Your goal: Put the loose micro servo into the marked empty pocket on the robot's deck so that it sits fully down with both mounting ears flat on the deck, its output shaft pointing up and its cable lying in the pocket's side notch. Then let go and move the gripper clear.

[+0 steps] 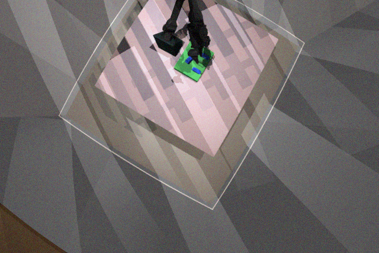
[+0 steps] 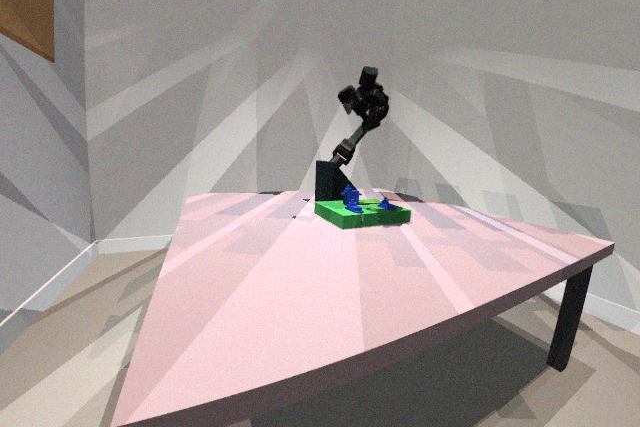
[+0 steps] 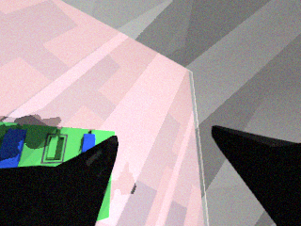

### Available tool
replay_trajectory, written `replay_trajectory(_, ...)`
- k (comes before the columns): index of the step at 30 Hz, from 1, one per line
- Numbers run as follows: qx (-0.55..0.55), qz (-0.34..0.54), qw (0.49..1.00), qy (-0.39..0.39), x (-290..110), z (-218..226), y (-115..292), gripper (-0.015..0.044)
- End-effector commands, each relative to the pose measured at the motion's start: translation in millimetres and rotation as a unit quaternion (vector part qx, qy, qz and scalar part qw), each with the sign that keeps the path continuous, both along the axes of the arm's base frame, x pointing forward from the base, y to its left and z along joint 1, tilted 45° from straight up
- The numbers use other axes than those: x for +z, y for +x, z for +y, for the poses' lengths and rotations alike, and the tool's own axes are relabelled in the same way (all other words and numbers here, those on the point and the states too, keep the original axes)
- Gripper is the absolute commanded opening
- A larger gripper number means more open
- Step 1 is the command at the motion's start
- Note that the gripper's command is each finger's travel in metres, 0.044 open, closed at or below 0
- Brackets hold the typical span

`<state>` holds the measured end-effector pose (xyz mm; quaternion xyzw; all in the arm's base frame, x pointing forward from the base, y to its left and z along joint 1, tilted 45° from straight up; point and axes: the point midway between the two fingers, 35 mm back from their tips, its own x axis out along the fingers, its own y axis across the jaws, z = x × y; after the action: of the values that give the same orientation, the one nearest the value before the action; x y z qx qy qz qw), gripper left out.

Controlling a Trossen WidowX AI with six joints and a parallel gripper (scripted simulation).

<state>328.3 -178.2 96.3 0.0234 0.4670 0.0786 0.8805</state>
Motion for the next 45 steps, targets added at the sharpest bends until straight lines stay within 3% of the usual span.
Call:
replay_trajectory(1, 0.065, 0.013, 0.998, 0.003, -17, 22, -4, 0.0440)
replay_trajectory(16, 0.316, 0.023, 0.948, 0.014, -65, 95, -30, 0.0440)
replay_trajectory(33, 0.559, -0.025, 0.827, 0.058, -100, 170, -81, 0.0440)
replay_trajectory(37, 0.597, -0.041, 0.798, 0.069, -104, 183, -93, 0.0440)
replay_trajectory(45, 0.599, -0.042, 0.797, 0.070, -112, 191, -93, 0.0440)
